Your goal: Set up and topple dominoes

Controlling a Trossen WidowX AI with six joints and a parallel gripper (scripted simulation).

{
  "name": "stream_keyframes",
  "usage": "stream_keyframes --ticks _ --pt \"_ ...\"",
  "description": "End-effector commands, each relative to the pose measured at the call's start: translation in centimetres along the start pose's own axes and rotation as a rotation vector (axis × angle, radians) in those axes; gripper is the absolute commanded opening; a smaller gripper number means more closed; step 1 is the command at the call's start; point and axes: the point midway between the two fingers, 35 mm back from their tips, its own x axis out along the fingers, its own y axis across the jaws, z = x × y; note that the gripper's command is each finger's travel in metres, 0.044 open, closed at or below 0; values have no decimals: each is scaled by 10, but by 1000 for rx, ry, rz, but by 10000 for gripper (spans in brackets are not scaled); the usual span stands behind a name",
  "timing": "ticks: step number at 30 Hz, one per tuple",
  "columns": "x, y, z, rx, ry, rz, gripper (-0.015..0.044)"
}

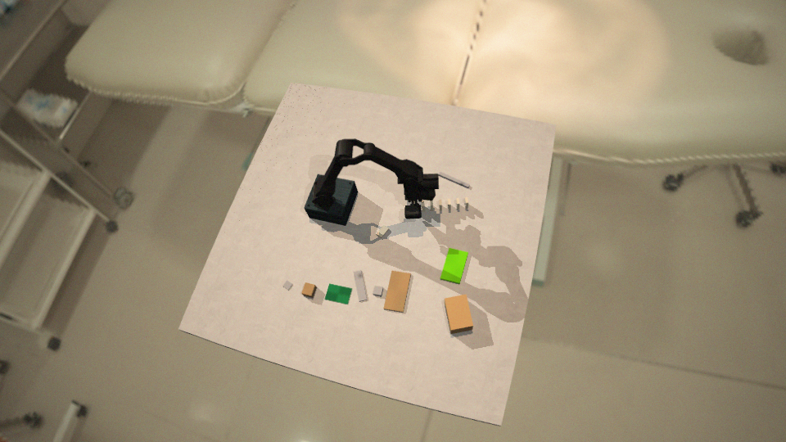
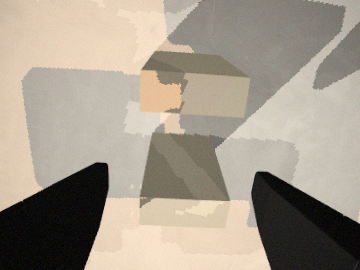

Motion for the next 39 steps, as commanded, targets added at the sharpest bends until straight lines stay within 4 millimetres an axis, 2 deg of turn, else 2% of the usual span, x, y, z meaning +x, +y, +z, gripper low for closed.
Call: stream_keyframes --ticks 1,4,7,8,13,16,18,25,27,34,37,39 --pt "0 0 0 -5 -2 1 370" --pt "0 0 0 -5 -2 1 440" --pt "-2 0 1 -5 -2 1 440" --pt "-9 0 3 -4 -2 0 440" --pt "-88 0 7 -2 -2 0 440" --pt "-120 0 3 0 -1 0 440" --pt "-131 0 1 0 -1 0 440" --pt "-133 0 0 0 -1 0 440" --pt "-129 -6 -4 -43 -1 -1 440" --pt "-91 -55 -57 -488 3 -8 440" --pt "-73 -70 -84 -679 7 -8 440" --pt "-67 -75 -94 -749 9 -7 440"
